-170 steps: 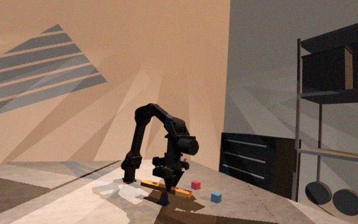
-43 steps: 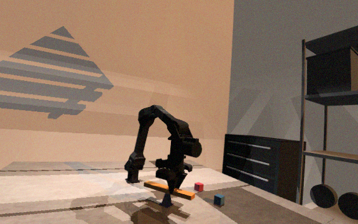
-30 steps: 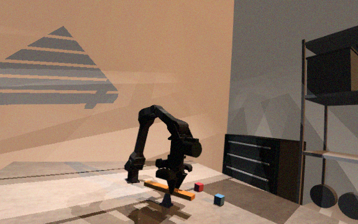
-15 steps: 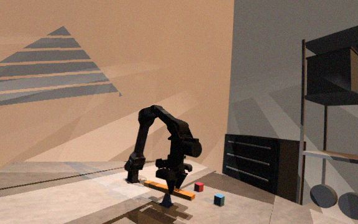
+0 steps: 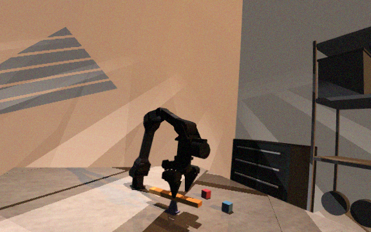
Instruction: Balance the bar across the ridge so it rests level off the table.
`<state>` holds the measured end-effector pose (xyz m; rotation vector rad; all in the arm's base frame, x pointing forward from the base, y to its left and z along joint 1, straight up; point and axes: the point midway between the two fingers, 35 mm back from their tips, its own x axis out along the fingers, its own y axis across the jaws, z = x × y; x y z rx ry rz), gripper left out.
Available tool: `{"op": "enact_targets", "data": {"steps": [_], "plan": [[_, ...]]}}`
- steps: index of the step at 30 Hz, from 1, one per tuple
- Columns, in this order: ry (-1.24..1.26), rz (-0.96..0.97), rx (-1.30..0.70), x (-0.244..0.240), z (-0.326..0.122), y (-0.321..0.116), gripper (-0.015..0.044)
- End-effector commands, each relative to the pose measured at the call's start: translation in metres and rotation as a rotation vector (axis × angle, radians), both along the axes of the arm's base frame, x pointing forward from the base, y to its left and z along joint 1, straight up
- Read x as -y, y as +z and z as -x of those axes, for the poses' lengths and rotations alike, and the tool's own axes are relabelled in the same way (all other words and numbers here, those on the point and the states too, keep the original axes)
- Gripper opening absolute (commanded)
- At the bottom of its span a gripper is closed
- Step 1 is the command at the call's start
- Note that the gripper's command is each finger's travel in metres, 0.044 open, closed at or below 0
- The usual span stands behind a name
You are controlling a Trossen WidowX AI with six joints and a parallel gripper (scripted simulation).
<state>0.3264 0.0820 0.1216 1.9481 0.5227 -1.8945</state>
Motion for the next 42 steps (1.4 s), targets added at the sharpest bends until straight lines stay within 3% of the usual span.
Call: {"op": "enact_targets", "data": {"steps": [1, 6, 42], "plan": [[0.0, -0.003, 0.012, -0.001, -0.003, 0.043, 0.044], [0.0, -0.002, 0.012, 0.001, 0.003, 0.081, 0.044], [0.0, -0.002, 0.012, 0.001, 0.003, 0.081, 0.044]]}}
